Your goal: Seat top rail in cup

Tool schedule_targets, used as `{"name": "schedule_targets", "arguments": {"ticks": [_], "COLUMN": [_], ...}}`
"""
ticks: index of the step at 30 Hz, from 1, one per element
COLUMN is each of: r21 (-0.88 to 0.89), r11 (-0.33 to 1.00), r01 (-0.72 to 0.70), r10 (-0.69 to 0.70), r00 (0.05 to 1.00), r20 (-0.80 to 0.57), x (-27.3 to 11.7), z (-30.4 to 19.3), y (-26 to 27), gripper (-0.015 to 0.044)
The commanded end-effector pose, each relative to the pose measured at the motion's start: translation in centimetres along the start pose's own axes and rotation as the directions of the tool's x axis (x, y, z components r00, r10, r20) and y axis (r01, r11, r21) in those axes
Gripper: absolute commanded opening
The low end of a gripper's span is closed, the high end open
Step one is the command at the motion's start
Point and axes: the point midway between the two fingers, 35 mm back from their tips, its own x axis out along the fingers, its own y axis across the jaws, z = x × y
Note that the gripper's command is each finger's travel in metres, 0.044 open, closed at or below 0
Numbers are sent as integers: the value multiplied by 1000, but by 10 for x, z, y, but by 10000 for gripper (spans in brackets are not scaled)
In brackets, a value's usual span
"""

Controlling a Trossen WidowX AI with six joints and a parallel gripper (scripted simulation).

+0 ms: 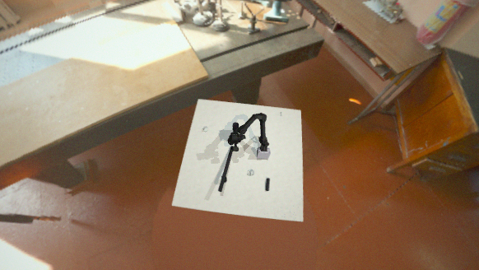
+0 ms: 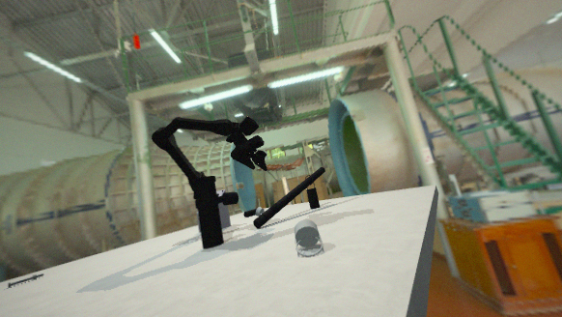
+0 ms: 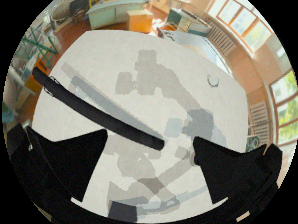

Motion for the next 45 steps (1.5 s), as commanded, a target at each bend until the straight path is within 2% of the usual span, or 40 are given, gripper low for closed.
{"name": "schedule_targets", "arguments": {"ticks": [1, 6, 8, 10, 13, 16, 20, 22, 23, 29, 34, 45], "r21": [149, 149, 96, -14, -274, -557, -790, -821, -823, -823, -823, -823], "r11": [989, 989, 995, 1000, 959, 808, 462, 327, 310, 310, 310, 310], "r01": [6, 6, 3, -8, -68, -191, -403, -468, -476, -476, -476, -476], "r10": [-8, -8, -2, 7, 30, 48, 64, 68, 68, 68, 67, 66], "r00": [1000, 1000, 1000, 999, 990, 964, 904, 878, 874, 874, 874, 874], "r20": [11, 11, -9, -46, -141, -262, -423, -474, -480, -480, -480, -480], "x": [-12, -12, -9, -2, 14, 35, 63, 72, 74, 74, 102, 119], "z": [8, 8, 8, 9, 10, 9, 2, -2, -2, -2, -18, -27], "y": [12, 12, 14, 19, 32, 45, 65, 71, 72, 72, 74, 75], "gripper": [440, 440, 440, 440, 440, 440, 440, 440, 440, 440, 440, 440]}}
